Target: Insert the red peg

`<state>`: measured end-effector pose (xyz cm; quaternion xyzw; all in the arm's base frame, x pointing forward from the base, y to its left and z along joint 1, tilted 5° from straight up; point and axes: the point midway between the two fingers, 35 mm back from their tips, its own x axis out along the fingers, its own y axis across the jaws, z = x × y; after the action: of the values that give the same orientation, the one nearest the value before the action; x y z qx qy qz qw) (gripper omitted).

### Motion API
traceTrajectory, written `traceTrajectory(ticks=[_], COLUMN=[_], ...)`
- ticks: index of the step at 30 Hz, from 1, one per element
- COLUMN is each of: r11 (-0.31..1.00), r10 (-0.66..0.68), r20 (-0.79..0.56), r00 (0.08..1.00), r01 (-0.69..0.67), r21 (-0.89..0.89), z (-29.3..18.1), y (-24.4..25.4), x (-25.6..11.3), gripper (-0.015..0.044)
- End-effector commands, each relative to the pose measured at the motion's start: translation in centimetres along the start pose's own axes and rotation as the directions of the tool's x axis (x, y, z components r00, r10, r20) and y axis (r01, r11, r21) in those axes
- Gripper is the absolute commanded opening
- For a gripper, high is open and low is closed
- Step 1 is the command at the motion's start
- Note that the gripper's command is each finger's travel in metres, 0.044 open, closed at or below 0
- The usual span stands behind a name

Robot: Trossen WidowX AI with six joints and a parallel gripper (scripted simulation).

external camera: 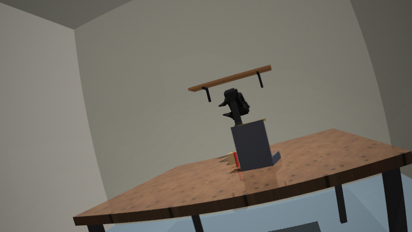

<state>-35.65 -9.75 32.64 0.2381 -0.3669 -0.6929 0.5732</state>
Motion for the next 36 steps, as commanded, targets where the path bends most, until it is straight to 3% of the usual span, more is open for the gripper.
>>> traceTrajectory(ticks=[1,17,36], r11=[1.000,0.957,0.802], r10=[-0.001,-0.129,-0.294], r20=[0.002,0.290,0.610], r00=[1.000,0.948,0.736], r01=[0.001,0.195,0.537], r21=[-0.002,-0.213,-0.262], z=[0.0,3.8,6.3], y=[0.0,-1.2,-1.2], x=[0.0,-7.4,-18.6], gripper=[0.0426,0.0440,0.0440])
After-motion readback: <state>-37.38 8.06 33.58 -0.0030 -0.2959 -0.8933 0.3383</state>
